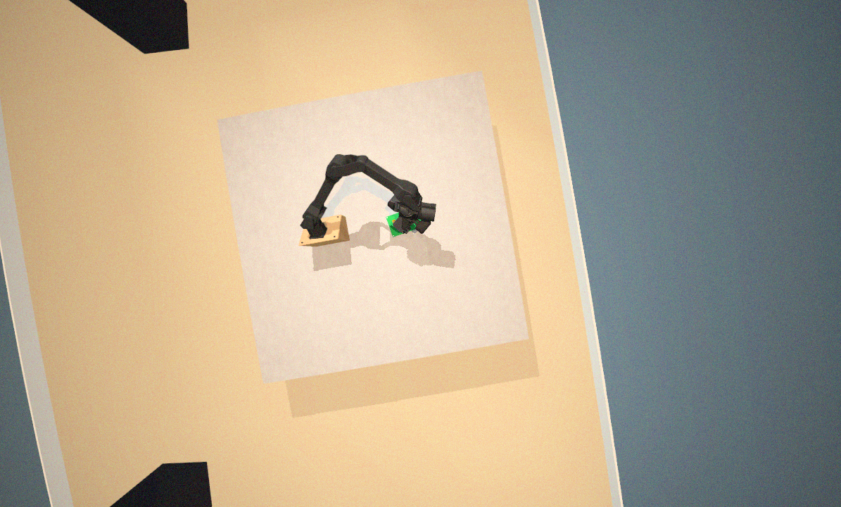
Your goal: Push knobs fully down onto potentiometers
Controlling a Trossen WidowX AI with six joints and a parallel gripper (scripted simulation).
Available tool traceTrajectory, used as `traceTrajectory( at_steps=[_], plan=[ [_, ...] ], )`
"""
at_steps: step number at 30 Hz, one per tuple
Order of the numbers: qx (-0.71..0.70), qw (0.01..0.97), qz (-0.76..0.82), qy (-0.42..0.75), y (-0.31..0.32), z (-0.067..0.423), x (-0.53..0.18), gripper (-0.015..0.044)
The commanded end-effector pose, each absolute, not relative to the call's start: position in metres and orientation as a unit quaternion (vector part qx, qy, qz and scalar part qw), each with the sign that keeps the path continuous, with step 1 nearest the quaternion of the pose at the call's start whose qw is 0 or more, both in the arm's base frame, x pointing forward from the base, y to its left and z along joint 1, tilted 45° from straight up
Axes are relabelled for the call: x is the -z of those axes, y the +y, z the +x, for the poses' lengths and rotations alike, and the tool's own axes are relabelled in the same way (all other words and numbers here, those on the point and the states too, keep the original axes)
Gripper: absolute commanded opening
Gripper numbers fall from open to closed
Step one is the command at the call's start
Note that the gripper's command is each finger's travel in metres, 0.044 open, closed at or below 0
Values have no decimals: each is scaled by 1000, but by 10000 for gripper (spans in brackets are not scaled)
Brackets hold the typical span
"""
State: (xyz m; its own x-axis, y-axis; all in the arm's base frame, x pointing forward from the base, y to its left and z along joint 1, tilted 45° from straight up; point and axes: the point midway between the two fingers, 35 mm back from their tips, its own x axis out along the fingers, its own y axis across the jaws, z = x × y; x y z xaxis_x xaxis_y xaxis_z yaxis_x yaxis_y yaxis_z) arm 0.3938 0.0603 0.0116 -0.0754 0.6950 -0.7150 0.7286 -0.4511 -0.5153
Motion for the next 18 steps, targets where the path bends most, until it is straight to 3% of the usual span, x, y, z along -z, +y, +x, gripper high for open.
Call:
traceTrajectory(
  at_steps=[1,18],
  plan=[
    [545,-29,680,490,60,399,-14,0],
    [656,-211,645,331,59,410,-15,0]
  ],
)
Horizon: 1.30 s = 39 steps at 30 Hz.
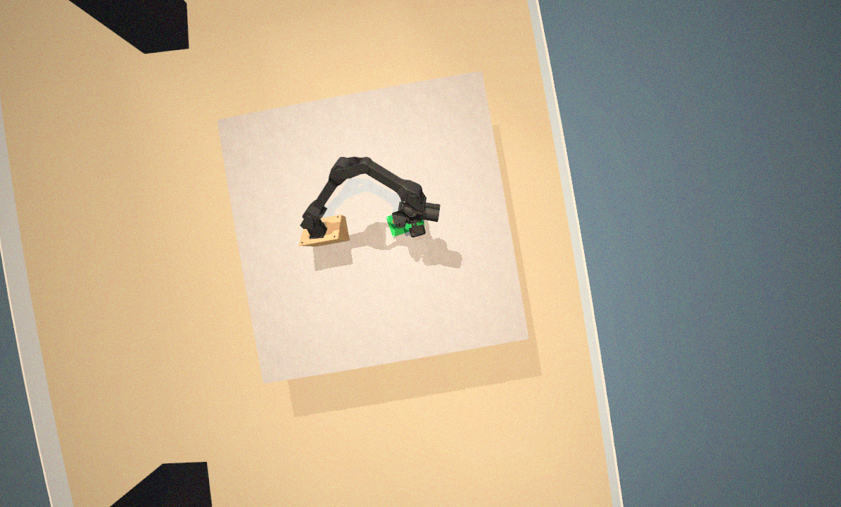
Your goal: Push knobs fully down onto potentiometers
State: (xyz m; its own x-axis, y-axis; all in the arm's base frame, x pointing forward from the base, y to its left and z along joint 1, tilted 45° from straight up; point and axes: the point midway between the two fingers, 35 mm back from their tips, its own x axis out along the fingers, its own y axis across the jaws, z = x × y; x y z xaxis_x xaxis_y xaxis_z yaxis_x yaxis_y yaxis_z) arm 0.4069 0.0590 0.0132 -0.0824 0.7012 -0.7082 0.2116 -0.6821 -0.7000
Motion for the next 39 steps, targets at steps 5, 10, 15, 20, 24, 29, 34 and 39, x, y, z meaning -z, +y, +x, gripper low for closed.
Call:
traceTrajectory(
  at_steps=[5,10,15,20,24,29,34,39],
  plan=[
    [-655,211,-645,-331,66,409,-8,0],
    [-655,211,-645,-332,73,409,-1,0],
    [-655,211,-645,-332,75,408,1,0],
    [-655,211,-645,-332,80,408,6,0],
    [-655,211,-645,-332,85,407,11,0],
    [-655,211,-645,-332,88,407,14,0],
    [-655,211,-645,-332,87,407,13,0],
    [-655,211,-645,-332,88,407,13,0]
  ],
)
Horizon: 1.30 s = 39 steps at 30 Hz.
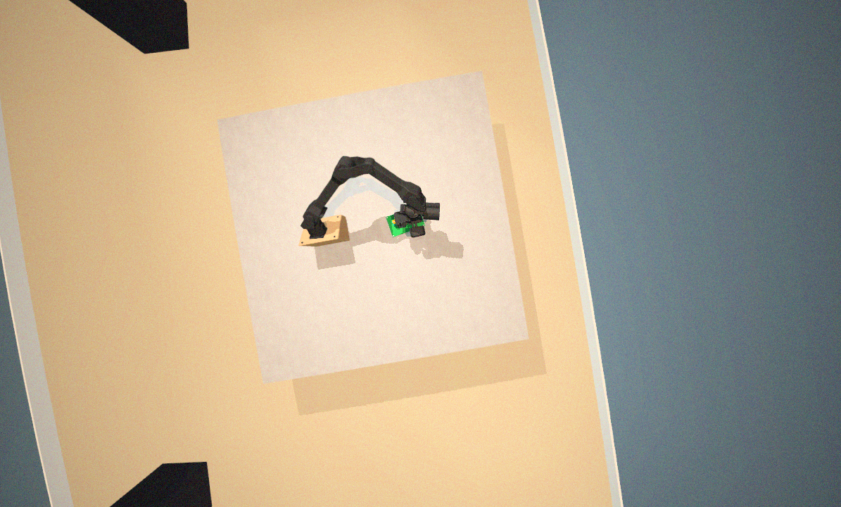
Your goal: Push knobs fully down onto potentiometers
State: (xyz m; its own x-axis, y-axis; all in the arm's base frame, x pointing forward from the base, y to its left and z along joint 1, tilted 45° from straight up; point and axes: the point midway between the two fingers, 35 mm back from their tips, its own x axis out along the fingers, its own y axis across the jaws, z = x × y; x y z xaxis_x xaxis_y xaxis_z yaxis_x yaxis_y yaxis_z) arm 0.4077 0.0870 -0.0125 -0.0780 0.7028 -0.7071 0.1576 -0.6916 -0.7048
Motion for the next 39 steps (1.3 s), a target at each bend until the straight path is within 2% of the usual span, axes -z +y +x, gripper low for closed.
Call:
traceTrajectory(
  at_steps=[1,39],
  plan=[
    [-655,211,-645,-332,88,407,14,0],
    [-655,211,-645,-332,91,406,17,0]
  ],
)
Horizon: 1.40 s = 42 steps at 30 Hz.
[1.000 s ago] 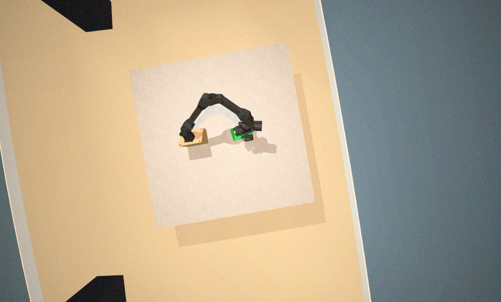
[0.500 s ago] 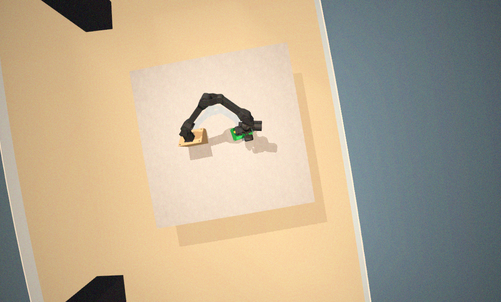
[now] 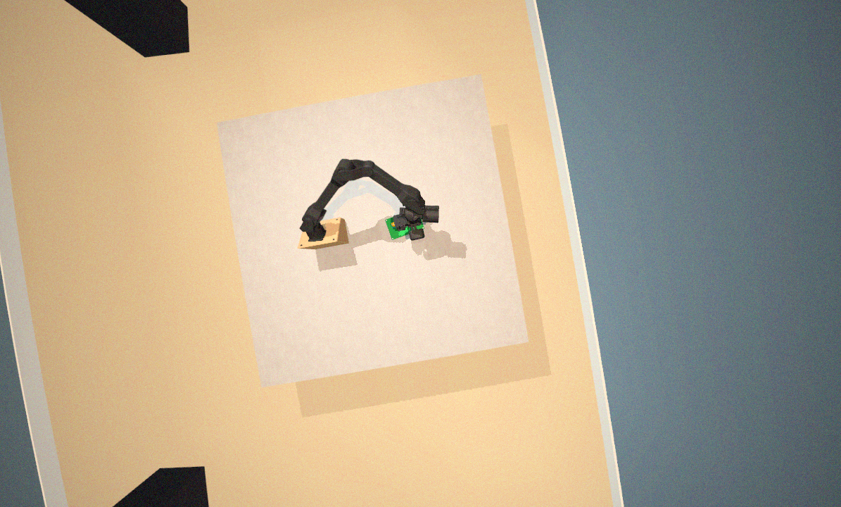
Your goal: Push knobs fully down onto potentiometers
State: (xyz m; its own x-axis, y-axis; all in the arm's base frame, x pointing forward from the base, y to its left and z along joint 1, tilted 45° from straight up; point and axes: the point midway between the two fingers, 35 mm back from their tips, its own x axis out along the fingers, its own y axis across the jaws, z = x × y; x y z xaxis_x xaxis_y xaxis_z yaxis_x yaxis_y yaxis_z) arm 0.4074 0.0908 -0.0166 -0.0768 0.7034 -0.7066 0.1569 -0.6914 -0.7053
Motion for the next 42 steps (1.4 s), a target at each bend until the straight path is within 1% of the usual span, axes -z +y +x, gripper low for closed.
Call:
traceTrajectory(
  at_steps=[1,42],
  plan=[
    [-655,211,-645,-332,91,406,17,0],
    [-655,211,-645,-332,95,406,21,0]
  ],
)
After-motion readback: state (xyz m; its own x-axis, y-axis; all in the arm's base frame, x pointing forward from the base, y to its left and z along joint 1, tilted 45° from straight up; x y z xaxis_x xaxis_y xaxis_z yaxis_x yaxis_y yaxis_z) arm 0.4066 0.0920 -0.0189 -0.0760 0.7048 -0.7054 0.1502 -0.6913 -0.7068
